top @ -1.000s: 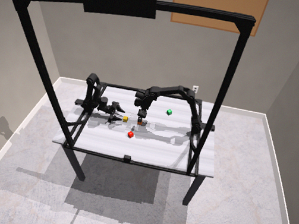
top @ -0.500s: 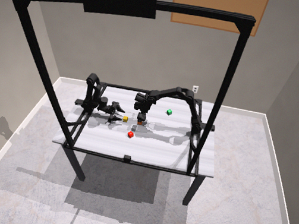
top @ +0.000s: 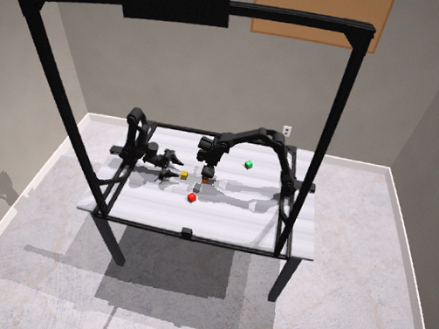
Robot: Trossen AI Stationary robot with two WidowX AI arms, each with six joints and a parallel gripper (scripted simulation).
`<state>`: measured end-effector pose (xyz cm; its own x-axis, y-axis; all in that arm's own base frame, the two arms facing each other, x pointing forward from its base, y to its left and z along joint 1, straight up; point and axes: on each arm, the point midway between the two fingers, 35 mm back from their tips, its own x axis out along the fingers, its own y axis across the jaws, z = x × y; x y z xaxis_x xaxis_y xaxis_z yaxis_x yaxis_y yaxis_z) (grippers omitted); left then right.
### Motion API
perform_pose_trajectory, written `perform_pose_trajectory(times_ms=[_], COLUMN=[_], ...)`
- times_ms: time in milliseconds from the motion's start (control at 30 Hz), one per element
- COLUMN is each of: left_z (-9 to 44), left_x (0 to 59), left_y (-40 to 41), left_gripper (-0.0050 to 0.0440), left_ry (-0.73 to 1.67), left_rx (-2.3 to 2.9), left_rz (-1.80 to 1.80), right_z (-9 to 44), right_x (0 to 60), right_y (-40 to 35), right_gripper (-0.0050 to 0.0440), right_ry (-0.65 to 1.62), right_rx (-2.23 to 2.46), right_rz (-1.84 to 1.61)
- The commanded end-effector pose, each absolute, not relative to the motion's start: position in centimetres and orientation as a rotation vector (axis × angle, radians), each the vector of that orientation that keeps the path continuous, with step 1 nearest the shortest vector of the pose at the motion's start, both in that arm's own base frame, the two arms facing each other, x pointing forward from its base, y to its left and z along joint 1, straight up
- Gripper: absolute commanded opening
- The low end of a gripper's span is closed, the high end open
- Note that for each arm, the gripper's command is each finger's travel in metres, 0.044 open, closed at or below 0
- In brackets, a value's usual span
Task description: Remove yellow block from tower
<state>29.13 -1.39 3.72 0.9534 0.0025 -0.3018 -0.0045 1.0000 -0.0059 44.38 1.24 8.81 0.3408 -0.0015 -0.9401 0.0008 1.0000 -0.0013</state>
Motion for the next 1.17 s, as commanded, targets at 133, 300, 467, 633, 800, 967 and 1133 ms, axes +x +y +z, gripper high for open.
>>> perform_pose_trajectory(times_ms=[133, 300, 467, 633, 800, 967, 1133], left_z=[3.7, 3.7, 3.7, 3.7, 3.7, 3.7, 3.7], left_x=[29.0, 29.0, 29.0, 29.0, 29.0, 29.0, 29.0], left_y=[-1.3, -1.3, -1.3, -1.3, -1.3, -1.3, -1.3], left_gripper=[0.0400, 0.0400, 0.0400, 0.0400, 0.0400, 0.0400, 0.0400], left_ry=[0.309, 0.309, 0.309, 0.309, 0.309, 0.309, 0.309], left_rx=[-0.010, -0.010, -0.010, -0.010, -0.010, -0.010, -0.010], left_rz=[0.008, 0.008, 0.008, 0.008, 0.008, 0.008, 0.008], right_z=[9.5, 10.3, 10.3, 10.3, 10.3, 10.3, 10.3], right_x=[44.4, 44.4, 44.4, 44.4, 44.4, 44.4, 44.4], right_y=[1.3, 1.3, 1.3, 1.3, 1.3, 1.3, 1.3], right_gripper=[0.0288, 0.0400, 0.0400, 0.0400, 0.0400, 0.0400, 0.0400], right_ry=[1.222, 1.222, 1.222, 1.222, 1.222, 1.222, 1.222], right_rx=[-0.002, -0.002, -0.002, -0.002, -0.002, -0.002, -0.002], right_rz=[0.002, 0.002, 0.002, 0.002, 0.002, 0.002, 0.002])
